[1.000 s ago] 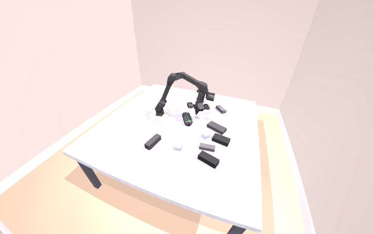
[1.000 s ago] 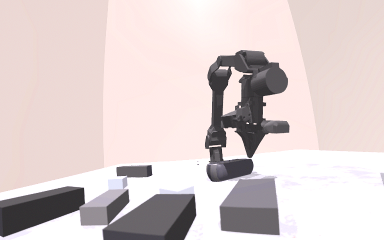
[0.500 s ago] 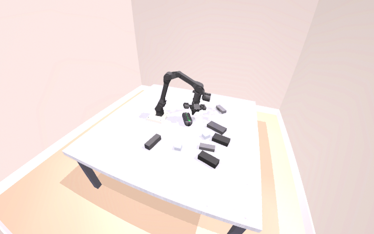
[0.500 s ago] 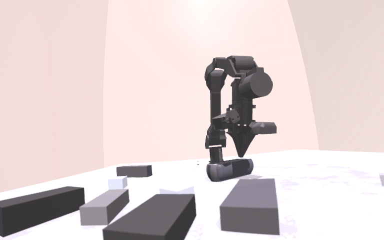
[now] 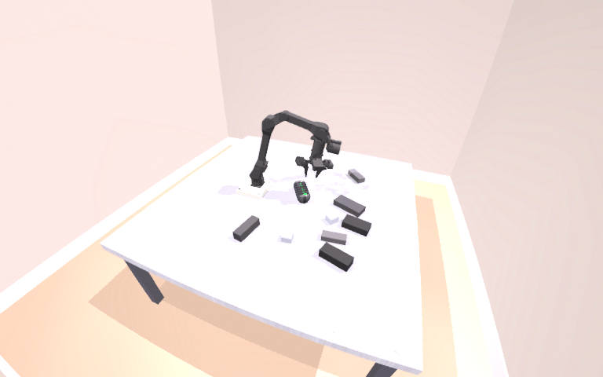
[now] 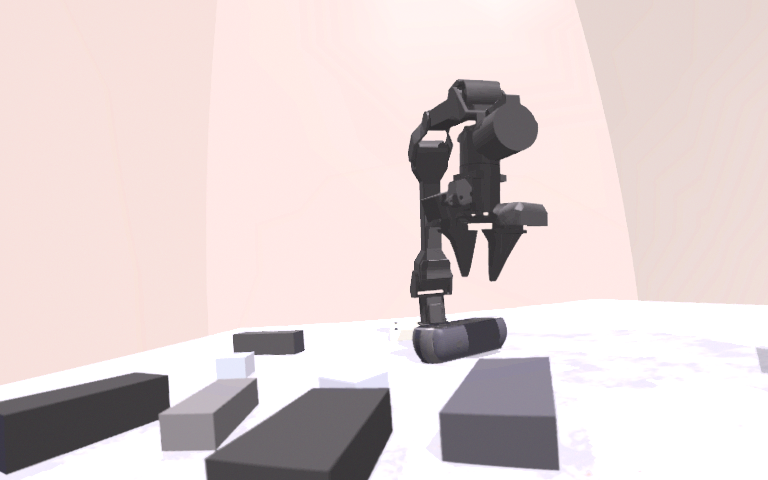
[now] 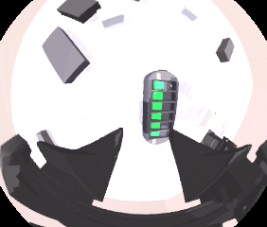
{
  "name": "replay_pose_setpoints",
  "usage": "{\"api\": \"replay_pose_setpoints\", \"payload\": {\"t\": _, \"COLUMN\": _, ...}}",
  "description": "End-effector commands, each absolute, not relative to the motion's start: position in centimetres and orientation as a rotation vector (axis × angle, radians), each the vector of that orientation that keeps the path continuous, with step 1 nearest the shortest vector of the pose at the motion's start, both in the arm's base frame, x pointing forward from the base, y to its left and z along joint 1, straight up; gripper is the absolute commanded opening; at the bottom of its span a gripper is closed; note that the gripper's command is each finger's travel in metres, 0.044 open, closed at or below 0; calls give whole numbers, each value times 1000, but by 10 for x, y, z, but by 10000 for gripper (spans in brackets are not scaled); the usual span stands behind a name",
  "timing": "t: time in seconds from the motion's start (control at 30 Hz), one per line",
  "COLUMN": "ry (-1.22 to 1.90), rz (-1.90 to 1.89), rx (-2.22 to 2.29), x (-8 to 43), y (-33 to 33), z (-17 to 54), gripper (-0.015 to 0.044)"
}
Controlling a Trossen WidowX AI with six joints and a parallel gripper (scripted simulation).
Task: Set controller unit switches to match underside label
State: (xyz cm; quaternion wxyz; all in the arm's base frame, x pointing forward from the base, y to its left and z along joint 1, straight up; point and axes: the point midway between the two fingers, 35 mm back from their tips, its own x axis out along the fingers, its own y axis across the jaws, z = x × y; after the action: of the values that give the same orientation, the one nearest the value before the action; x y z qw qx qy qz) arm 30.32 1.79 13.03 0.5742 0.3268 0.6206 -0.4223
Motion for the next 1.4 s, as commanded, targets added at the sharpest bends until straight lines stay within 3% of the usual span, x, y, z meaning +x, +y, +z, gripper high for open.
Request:
{"api": "replay_pose_setpoints", "payload": {"t": 0.0, "ry": 1457, "rz": -991, "rx": 763, "x": 303, "y": 18, "z": 130, "gripper": 79}}
{"api": "replay_pose_setpoints", "payload": {"t": 0.1, "ry": 1457, "rz": -991, "rx": 763, "x": 303, "y": 18, "z": 130, "gripper": 0}}
{"api": "replay_pose_setpoints", "payload": {"t": 0.43, "ry": 1457, "rz": -991, "rx": 763, "x": 303, "y": 18, "z": 130, "gripper": 0}}
{"api": "replay_pose_setpoints", "payload": {"t": 1.0, "ry": 1456, "rz": -991, "rx": 764, "x": 303, "y": 18, "z": 130, "gripper": 440}}
{"api": "replay_pose_setpoints", "payload": {"t": 1.07, "ry": 1456, "rz": -991, "rx": 764, "x": 303, "y": 18, "z": 130, "gripper": 440}}
{"api": "replay_pose_setpoints", "payload": {"t": 1.27, "ry": 1357, "rz": -904, "rx": 805, "x": 297, "y": 17, "z": 204, "gripper": 282}}
{"api": "replay_pose_setpoints", "payload": {"t": 1.37, "ry": 1352, "rz": -900, "rx": 806, "x": 296, "y": 17, "z": 207, "gripper": 204}}
